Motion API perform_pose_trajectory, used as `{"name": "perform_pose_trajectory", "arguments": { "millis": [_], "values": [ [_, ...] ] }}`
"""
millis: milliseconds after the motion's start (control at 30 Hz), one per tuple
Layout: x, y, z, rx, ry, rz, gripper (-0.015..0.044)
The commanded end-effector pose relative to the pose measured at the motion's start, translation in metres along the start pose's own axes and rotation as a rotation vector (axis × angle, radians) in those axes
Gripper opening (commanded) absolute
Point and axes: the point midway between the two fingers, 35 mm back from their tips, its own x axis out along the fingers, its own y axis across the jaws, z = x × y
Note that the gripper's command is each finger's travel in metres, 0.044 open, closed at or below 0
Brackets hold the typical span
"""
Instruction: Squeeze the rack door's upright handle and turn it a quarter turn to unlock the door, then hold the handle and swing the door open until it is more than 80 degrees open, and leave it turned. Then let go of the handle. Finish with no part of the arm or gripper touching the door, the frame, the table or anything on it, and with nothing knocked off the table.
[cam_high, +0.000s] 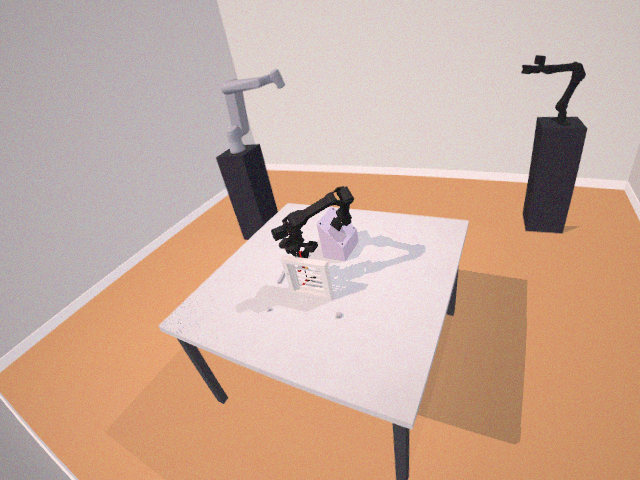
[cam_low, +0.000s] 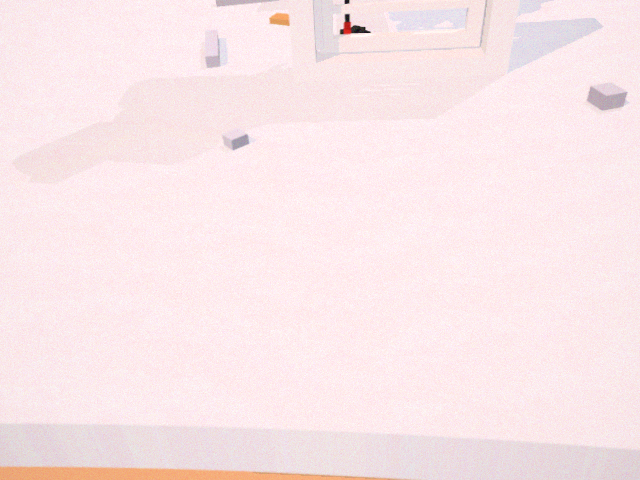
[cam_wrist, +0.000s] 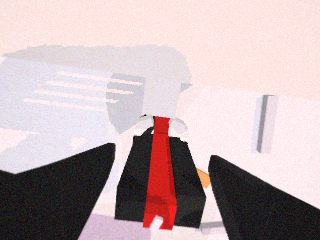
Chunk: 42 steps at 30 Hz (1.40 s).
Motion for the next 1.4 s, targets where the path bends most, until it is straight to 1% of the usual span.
{"name": "perform_pose_trajectory", "arguments": {
  "millis": [0,233,667,833,1367],
  "values": [
    [0.0062,0.0012,-0.0029,0.010,0.006,0.008,0.0288],
    [0.0062,0.0012,-0.0029,0.010,0.006,0.008,0.0104],
    [0.0062,0.0012,-0.0029,0.010,0.006,0.008,0.0018],
    [0.0062,0.0012,-0.0029,0.042,0.006,0.008,0.0016],
    [0.0061,0.0012,-0.0029,0.822,0.009,0.005,0.0016]
  ]
}}
